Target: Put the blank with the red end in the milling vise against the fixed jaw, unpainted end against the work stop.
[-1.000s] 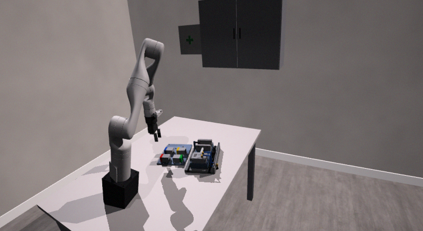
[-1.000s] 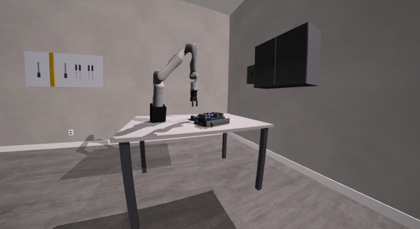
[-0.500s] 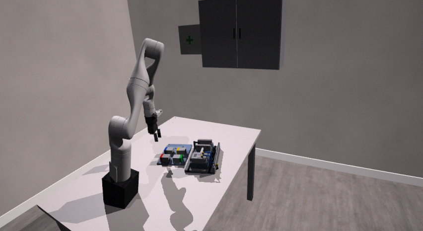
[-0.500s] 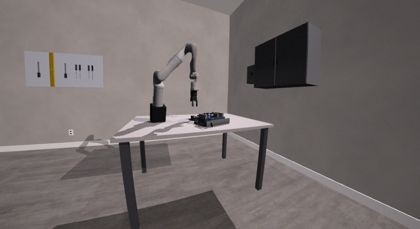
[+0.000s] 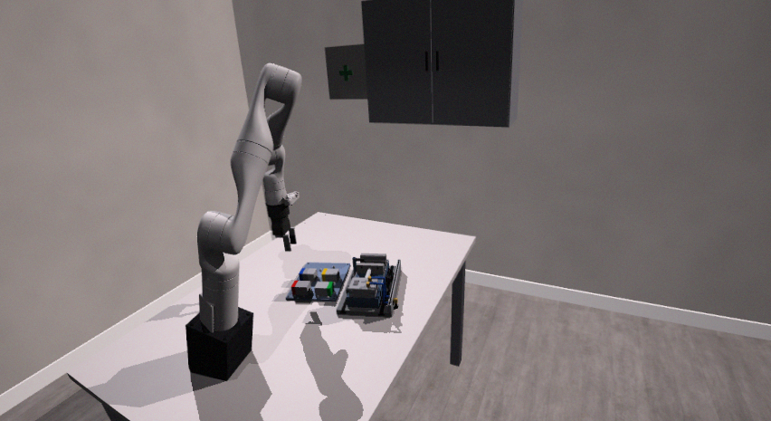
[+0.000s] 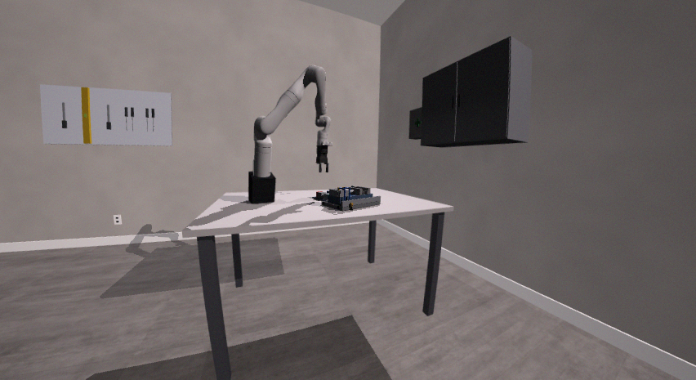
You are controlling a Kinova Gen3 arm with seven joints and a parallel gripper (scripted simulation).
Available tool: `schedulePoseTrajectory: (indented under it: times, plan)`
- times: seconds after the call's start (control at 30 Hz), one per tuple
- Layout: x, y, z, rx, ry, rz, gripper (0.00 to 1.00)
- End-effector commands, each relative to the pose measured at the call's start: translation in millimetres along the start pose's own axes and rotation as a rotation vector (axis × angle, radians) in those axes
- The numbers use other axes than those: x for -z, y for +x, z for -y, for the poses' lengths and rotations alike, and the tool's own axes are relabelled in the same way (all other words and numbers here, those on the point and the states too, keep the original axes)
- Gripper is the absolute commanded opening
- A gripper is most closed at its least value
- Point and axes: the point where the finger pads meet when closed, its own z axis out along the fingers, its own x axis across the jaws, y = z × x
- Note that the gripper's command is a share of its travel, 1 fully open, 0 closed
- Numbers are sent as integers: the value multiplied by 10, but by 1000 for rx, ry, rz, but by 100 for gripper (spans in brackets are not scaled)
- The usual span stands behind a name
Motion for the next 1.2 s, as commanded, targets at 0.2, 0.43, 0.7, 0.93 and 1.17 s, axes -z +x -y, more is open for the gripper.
schedulePoseTrajectory:
  times: [0.2,0.43,0.7,0.93,1.17]
  plan:
    - [193,-17,111,-6,-1,9,100]
    - [393,-17,230,-10,-1,14,100]
    - [527,5,304,-5,-1,7,100]
    - [761,-2,446,-9,-1,12,100]
    - [962,-8,567,-12,-2,16,100]
